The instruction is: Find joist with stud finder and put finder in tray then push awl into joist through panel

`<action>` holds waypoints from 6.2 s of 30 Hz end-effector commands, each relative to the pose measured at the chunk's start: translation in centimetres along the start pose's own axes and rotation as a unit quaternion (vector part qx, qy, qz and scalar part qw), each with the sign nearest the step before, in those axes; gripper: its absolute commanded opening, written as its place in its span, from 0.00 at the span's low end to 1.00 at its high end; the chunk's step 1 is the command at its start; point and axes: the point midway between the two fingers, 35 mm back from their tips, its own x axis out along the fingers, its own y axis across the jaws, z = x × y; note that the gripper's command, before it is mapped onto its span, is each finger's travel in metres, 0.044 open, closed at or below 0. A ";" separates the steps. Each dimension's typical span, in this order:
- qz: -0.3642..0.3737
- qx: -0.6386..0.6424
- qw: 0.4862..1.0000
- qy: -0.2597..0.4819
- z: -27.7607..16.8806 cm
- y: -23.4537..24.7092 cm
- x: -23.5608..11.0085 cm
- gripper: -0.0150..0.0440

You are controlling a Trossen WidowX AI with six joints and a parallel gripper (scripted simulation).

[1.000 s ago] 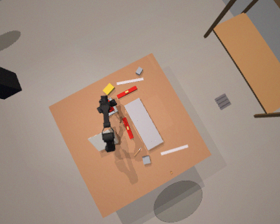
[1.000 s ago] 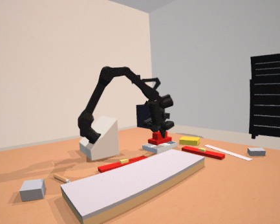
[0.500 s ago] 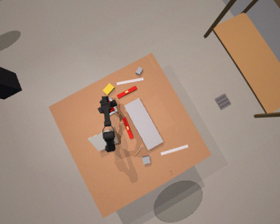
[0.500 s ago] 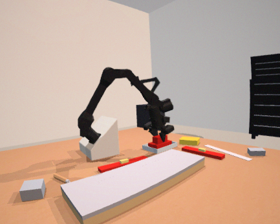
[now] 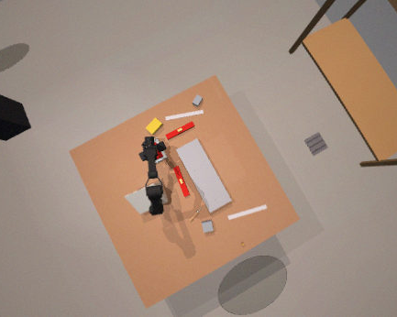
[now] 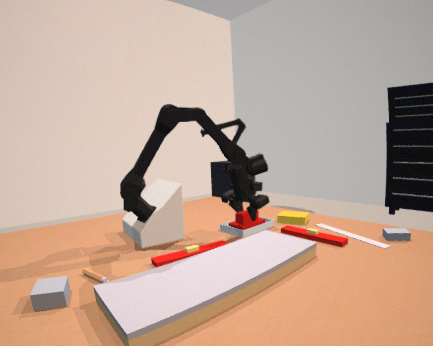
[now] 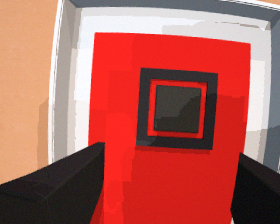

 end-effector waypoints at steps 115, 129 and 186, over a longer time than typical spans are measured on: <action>-0.095 0.812 -0.565 -0.112 -55.8 -0.3 -13.5 0.69; -0.094 0.812 -0.565 -0.112 -55.7 -0.4 -13.7 0.25; -0.033 0.949 -0.193 -0.248 -49.5 -3.9 -25.3 0.25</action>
